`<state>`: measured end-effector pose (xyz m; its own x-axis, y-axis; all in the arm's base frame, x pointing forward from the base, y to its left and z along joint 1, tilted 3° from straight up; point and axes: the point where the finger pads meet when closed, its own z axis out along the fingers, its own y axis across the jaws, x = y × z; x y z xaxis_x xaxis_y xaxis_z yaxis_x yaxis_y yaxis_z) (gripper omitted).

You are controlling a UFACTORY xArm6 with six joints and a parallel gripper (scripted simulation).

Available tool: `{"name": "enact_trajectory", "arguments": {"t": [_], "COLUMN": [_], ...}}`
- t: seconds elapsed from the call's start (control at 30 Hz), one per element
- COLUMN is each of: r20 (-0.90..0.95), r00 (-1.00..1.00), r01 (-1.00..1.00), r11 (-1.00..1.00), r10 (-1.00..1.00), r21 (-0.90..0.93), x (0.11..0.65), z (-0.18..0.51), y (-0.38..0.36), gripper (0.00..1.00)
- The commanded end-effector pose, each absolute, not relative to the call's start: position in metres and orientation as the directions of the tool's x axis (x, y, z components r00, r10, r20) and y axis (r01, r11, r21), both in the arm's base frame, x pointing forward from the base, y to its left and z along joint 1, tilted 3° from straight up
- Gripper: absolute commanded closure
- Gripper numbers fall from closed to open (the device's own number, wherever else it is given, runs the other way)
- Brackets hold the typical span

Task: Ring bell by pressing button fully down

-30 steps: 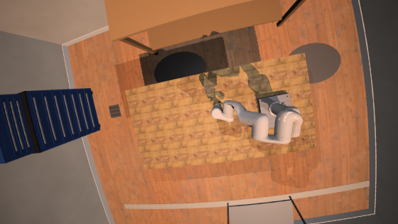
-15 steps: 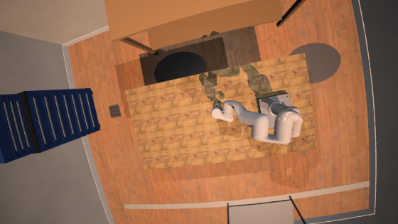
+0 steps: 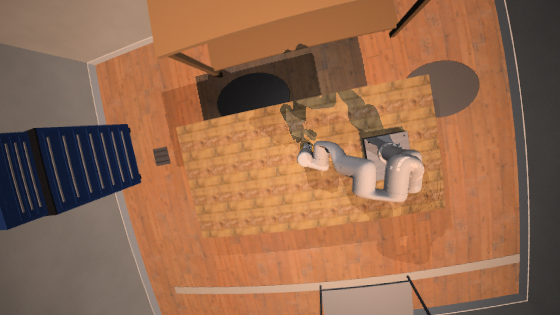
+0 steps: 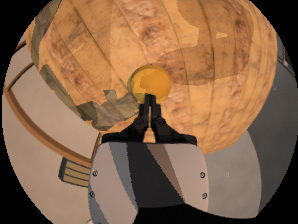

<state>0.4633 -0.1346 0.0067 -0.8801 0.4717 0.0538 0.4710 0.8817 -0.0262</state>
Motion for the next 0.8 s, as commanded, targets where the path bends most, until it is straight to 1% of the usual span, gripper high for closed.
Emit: {"name": "enact_trajectory", "arguments": {"t": [0.0, 0.77], "r20": [0.050, 0.050], "r00": [-0.880, -0.880], "r01": [0.471, 0.471], "r11": [0.882, 0.882], "r10": [0.472, 0.472], "r21": [-0.025, -0.025], "x": [0.4648, 0.4646], "z": [0.0079, 0.0043], "y": [-0.1350, -0.1350], "gripper": [1.00, 1.00]}}
